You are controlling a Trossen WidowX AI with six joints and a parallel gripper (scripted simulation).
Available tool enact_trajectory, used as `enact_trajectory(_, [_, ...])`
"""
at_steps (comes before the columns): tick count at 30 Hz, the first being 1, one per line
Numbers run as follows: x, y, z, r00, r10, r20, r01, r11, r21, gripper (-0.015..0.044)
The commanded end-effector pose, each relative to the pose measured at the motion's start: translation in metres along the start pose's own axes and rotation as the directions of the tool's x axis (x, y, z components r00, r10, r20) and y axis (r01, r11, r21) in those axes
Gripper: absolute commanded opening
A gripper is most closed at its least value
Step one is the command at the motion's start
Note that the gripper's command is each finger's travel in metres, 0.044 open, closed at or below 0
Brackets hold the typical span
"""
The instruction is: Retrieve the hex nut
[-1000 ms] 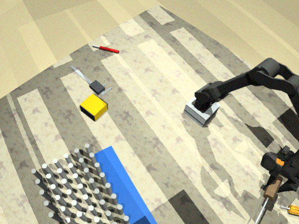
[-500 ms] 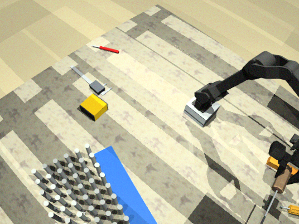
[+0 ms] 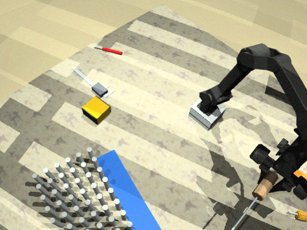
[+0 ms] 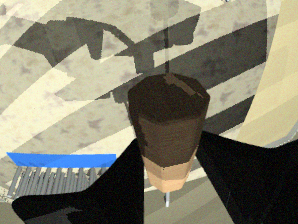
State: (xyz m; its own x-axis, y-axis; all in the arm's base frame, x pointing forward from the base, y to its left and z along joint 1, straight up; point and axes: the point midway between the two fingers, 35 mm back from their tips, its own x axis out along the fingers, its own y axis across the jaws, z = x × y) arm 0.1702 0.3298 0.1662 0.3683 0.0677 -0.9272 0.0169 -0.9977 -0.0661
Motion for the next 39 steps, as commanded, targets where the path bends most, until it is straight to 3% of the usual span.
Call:
enact_trajectory(1, [0.003,0.018,-0.013,1.0,-0.001,0.009,0.001,1.0,0.029,0.0])
enact_trajectory(20, [0.015,0.122,-0.072,0.998,0.059,-0.013,-0.057,0.992,0.114,0.0])
enact_trajectory(39, [0.02,0.229,-0.087,0.991,0.131,-0.035,-0.121,0.973,0.196,0.0])
